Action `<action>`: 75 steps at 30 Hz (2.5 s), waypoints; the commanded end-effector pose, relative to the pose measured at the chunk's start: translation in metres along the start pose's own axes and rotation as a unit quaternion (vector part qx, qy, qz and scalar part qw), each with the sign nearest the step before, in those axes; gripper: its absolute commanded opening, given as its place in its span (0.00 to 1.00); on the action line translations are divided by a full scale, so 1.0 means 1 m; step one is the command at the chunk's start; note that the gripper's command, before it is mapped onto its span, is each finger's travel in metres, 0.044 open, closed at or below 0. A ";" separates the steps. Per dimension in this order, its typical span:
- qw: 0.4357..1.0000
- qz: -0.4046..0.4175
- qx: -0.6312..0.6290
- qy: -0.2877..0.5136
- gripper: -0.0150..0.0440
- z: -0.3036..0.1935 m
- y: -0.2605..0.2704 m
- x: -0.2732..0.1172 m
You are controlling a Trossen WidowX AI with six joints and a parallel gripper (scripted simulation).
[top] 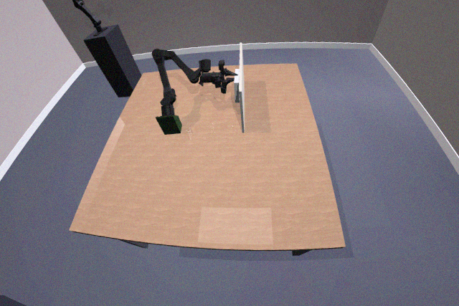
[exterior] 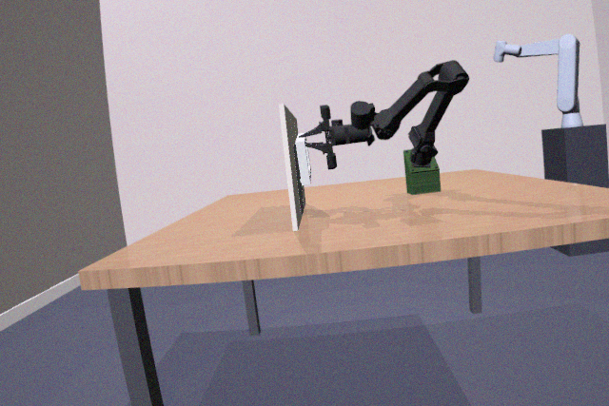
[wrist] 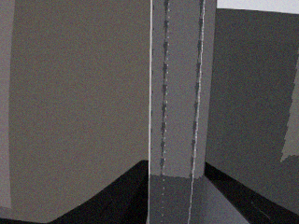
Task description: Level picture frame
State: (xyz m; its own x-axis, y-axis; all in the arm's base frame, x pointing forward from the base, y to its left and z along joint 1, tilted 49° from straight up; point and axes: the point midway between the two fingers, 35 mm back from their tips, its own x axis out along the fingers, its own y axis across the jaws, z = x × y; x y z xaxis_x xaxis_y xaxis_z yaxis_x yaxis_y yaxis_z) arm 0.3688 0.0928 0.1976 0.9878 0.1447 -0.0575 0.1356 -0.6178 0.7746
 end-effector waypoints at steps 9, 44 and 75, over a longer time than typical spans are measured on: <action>1.000 0.012 0.001 0.002 0.25 -0.002 0.007 0.001; 1.000 0.012 0.000 0.002 0.25 0.000 0.005 0.001; 1.000 0.012 0.000 0.002 0.25 0.006 0.005 0.001</action>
State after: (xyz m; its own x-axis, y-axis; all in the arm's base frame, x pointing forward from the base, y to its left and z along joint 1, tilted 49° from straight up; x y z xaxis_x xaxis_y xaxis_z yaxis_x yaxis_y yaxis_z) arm 0.3698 0.0886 0.1966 0.9887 0.1432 -0.0448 0.1250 -0.6211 0.7737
